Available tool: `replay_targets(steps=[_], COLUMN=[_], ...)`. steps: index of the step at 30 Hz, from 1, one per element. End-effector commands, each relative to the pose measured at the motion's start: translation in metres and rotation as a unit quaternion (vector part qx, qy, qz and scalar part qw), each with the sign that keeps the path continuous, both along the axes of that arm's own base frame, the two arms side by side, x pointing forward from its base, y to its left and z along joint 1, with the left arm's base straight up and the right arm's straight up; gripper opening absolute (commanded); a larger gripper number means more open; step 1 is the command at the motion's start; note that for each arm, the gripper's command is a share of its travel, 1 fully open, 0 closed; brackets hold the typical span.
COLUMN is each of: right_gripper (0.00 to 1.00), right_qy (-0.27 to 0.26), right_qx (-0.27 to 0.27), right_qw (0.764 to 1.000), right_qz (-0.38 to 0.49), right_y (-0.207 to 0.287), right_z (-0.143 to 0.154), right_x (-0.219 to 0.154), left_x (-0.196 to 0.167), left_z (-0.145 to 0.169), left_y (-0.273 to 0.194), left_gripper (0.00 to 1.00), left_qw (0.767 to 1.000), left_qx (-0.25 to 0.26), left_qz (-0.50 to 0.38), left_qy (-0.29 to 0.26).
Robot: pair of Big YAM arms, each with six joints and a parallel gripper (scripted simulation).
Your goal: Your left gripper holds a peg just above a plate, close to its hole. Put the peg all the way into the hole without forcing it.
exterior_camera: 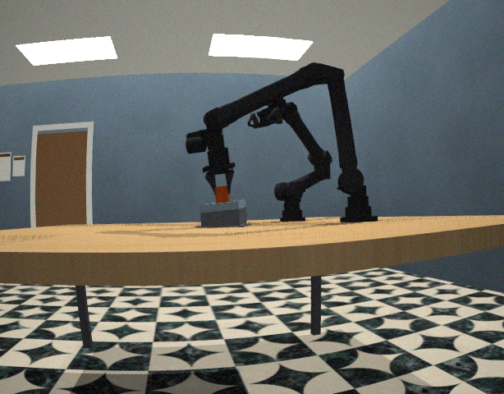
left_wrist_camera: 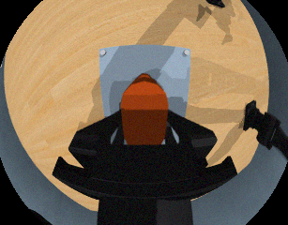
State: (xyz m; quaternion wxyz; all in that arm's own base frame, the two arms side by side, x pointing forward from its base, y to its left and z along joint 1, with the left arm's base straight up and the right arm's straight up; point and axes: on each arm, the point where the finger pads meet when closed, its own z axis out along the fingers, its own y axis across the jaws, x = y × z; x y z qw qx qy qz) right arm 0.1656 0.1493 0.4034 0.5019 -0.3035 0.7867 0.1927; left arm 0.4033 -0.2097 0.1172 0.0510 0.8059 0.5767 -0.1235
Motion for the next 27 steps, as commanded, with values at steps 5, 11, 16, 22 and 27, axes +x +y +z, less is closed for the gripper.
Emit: replay_targets(steps=[5, 11, 16, 22, 27], right_gripper=[1.0, 1.0, 1.0, 1.0, 1.0], right_qy=[-0.005, -0.005, -0.005, -0.005, -0.005], right_qx=[0.006, 0.006, 0.006, 0.006, 0.006], right_qw=[1.0, 1.0, 1.0, 1.0, 1.0], right_qz=[-0.001, -0.001, -0.001, -0.001, -0.001], right_y=[0.001, 0.001, 0.001, 0.001, 0.001], right_z=[0.011, 0.011, 0.011, 0.011, 0.011], right_x=[0.001, 0.001, 0.001, 0.001, 0.001], left_x=[0.012, 0.012, 0.014, 0.016, 0.019], left_z=[0.033, 0.033, 0.052, 0.072, 0.063], left_y=[-0.003, -0.003, 0.003, 0.007, 0.009], left_gripper=[0.4, 0.57, 0.7, 0.7, 1.0], left_qw=[1.0, 1.0, 0.999, 0.999, 1.0], left_qx=[-0.011, -0.01, -0.017, -0.021, -0.012], left_qz=[-0.006, -0.003, -0.001, -0.001, -0.001], left_qy=[-0.024, -0.023, -0.041, -0.05, -0.029])
